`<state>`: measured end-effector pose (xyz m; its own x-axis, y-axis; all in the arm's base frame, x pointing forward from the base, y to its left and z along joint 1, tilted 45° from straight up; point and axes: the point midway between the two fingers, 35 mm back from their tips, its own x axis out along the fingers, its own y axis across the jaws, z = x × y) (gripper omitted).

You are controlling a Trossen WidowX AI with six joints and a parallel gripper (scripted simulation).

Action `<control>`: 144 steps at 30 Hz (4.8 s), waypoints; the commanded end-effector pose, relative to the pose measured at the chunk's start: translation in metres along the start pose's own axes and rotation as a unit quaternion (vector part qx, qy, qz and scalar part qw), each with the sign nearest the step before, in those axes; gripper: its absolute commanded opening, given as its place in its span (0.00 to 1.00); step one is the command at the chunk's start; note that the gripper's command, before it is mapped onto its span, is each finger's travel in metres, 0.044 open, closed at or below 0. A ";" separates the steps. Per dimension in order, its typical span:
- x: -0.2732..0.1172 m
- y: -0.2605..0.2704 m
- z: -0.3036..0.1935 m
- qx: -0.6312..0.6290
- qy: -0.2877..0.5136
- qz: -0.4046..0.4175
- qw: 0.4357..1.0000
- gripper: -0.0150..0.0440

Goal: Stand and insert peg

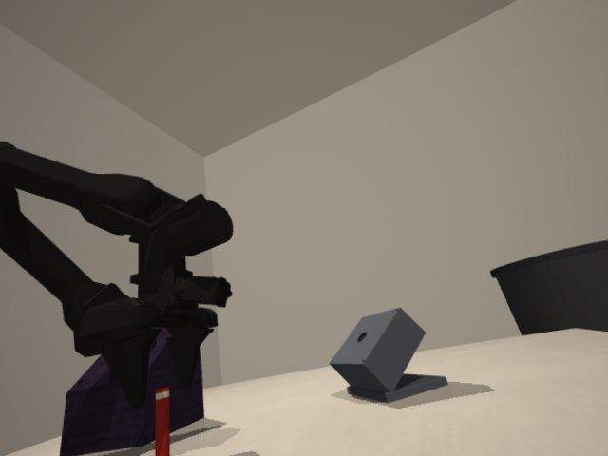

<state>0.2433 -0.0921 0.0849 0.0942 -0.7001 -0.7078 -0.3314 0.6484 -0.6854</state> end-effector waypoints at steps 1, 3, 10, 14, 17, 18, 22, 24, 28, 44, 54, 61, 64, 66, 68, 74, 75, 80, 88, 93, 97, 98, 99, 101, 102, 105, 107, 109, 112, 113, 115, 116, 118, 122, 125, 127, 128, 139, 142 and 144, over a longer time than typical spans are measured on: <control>0.007 0.001 -0.001 -0.003 0.001 0.001 1.000 1.00; 0.010 0.001 -0.001 -0.003 0.001 0.001 1.000 1.00; 0.022 0.001 -0.002 -0.003 0.002 0.000 1.000 1.00; 0.028 0.000 -0.003 -0.003 0.002 -0.001 1.000 1.00; 0.032 0.000 -0.003 -0.003 0.002 -0.002 1.000 1.00; 0.033 0.000 -0.004 -0.003 0.002 -0.002 1.000 1.00; 0.030 -0.001 -0.003 0.000 0.002 -0.004 1.000 0.87; 0.030 -0.001 -0.003 0.000 0.002 -0.004 1.000 0.78; 0.030 -0.001 -0.003 0.000 0.002 -0.004 1.000 0.60; 0.028 -0.001 -0.002 0.000 0.002 -0.004 1.000 0.25; -0.005 0.001 0.002 -0.001 0.001 0.001 1.000 0.25; -0.030 0.003 0.003 -0.002 0.001 0.002 1.000 0.25; -0.041 0.004 0.003 -0.003 0.001 0.001 1.000 0.25; -0.046 0.004 0.002 -0.003 0.002 0.000 1.000 0.25; -0.048 0.005 0.003 -0.004 0.001 0.000 1.000 0.25; -0.049 0.012 0.013 -0.023 -0.016 0.007 1.000 0.25; -0.050 0.013 0.016 -0.027 -0.021 0.008 0.999 0.25; -0.052 0.022 0.028 -0.050 -0.042 0.015 0.998 0.25; -0.056 0.036 0.048 -0.087 -0.076 0.024 0.993 0.25; -0.059 0.045 0.060 -0.111 -0.098 0.029 0.988 0.25; -0.062 0.052 0.070 -0.130 -0.116 0.033 0.984 0.25; -0.063 0.054 0.072 -0.135 -0.121 0.033 0.983 0.25; -0.064 0.056 0.074 -0.140 -0.126 0.034 0.982 0.25; -0.065 0.060 0.079 -0.149 -0.135 0.035 0.979 0.25; -0.066 0.062 0.081 -0.154 -0.139 0.036 0.978 0.25; -0.069 0.067 0.088 -0.169 -0.153 0.038 0.973 0.25; -0.071 0.071 0.092 -0.178 -0.162 0.039 0.970 0.25; -0.073 0.075 0.097 -0.188 -0.171 0.039 0.966 0.25; -0.076 0.081 0.103 -0.202 -0.185 0.040 0.961 0.25; -0.077 0.084 0.105 -0.207 -0.190 0.041 0.959 0.25; -0.079 0.088 0.110 -0.217 -0.199 0.041 0.955 0.25; -0.080 0.090 0.112 -0.222 -0.204 0.041 0.953 0.25; -0.082 0.094 0.116 -0.231 -0.214 0.041 0.948 0.25; -0.087 0.102 0.124 -0.250 -0.232 0.041 0.939 0.25; -0.091 0.109 0.130 -0.265 -0.246 0.041 0.931 0.25; -0.094 0.113 0.134 -0.274 -0.256 0.040 0.926 0.25; -0.095 0.115 0.135 -0.279 -0.261 0.040 0.923 0.25; -0.107 0.136 0.152 -0.321 -0.303 0.036 0.897 0.25; -0.105 0.137 0.154 -0.322 -0.304 0.035 0.896 0.25; -0.103 0.138 0.156 -0.322 -0.304 0.035 0.896 0.25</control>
<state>0.3322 0.1145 0.0405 0.4807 -0.2517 -0.8400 -0.8073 0.2469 -0.5360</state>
